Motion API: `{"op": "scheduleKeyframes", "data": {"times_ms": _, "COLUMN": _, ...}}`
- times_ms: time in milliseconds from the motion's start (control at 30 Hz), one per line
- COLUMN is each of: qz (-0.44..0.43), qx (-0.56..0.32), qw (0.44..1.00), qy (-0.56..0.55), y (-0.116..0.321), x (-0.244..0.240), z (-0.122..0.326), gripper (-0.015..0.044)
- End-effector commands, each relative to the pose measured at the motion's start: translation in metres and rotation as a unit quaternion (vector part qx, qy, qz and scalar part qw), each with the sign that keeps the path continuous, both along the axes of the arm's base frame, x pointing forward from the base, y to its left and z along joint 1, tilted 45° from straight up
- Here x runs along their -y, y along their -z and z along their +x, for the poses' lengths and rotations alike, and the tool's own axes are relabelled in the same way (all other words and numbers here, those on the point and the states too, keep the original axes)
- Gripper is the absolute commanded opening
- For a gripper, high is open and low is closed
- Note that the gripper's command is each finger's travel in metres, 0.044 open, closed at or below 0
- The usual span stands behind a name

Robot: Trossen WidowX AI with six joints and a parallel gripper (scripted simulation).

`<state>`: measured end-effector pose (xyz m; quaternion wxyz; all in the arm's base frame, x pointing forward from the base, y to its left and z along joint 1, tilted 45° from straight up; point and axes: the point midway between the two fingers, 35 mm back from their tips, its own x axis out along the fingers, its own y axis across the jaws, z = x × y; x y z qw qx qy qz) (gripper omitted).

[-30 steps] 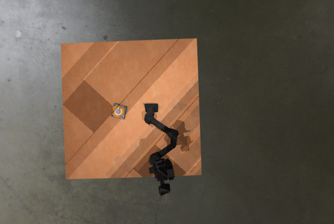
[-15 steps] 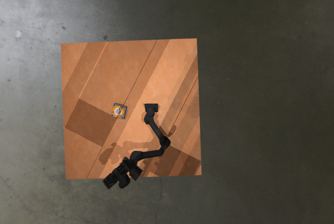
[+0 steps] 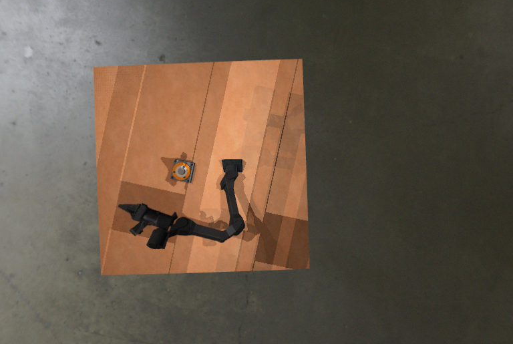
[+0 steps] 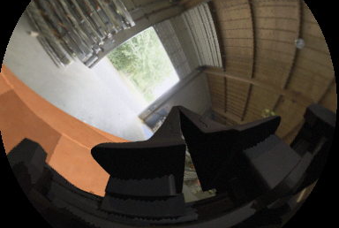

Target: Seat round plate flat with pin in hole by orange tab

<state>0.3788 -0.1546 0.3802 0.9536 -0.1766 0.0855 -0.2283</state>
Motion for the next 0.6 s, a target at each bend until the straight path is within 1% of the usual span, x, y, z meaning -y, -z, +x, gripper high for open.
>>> {"op": "scheduleKeyframes", "data": {"times_ms": 0, "qz": 0.021, "qx": -0.104, "qw": 0.994, "qy": -0.038, "y": 0.056, "x": -0.002, "z": 0.016, "gripper": 0.0000}}
{"op": "scheduleKeyframes", "data": {"times_ms": 67, "qz": 0.055, "qx": -0.206, "qw": 0.974, "qy": -0.081, "y": 0.115, "x": -0.007, "z": 0.021, "gripper": 0.0000}}
{"op": "scheduleKeyframes", "data": {"times_ms": 200, "qz": 0.128, "qx": -0.345, "qw": 0.918, "qy": -0.148, "y": 0.198, "x": -0.023, "z": 0.009, "gripper": 0.0000}}
{"op": "scheduleKeyframes", "data": {"times_ms": 233, "qz": 0.133, "qx": -0.353, "qw": 0.914, "qy": -0.153, "y": 0.203, "x": -0.024, "z": 0.007, "gripper": 0.0000}}
{"op": "scheduleKeyframes", "data": {"times_ms": 267, "qz": 0.149, "qx": -0.375, "qw": 0.900, "qy": -0.165, "y": 0.216, "x": -0.029, "z": 0.002, "gripper": 0.0000}}
{"op": "scheduleKeyframes", "data": {"times_ms": 300, "qz": 0.178, "qx": -0.411, "qw": 0.875, "qy": -0.185, "y": 0.237, "x": -0.036, "z": -0.006, "gripper": 0.0000}}
{"op": "scheduleKeyframes", "data": {"times_ms": 367, "qz": 0.257, "qx": -0.485, "qw": 0.803, "qy": -0.232, "y": 0.279, "x": -0.057, "z": -0.034, "gripper": 0.0000}}
{"op": "scheduleKeyframes", "data": {"times_ms": 400, "qz": 0.290, "qx": -0.508, "qw": 0.772, "qy": -0.249, "y": 0.292, "x": -0.066, "z": -0.045, "gripper": 0.0000}}
{"op": "scheduleKeyframes", "data": {"times_ms": 467, "qz": 0.361, "qx": -0.545, "qw": 0.704, "qy": -0.278, "y": 0.310, "x": -0.085, "z": -0.069, "gripper": 0.0000}}
{"op": "scheduleKeyframes", "data": {"times_ms": 500, "qz": 0.369, "qx": -0.548, "qw": 0.697, "qy": -0.280, "y": 0.311, "x": -0.087, "z": -0.072, "gripper": 0.0000}}
{"op": "scheduleKeyframes", "data": {"times_ms": 533, "qz": 0.392, "qx": -0.556, "qw": 0.674, "qy": -0.288, "y": 0.315, "x": -0.093, "z": -0.079, "gripper": 0.0000}}
{"op": "scheduleKeyframes", "data": {"times_ms": 567, "qz": 0.432, "qx": -0.567, "qw": 0.635, "qy": -0.298, "y": 0.319, "x": -0.102, "z": -0.091, "gripper": 0.0000}}
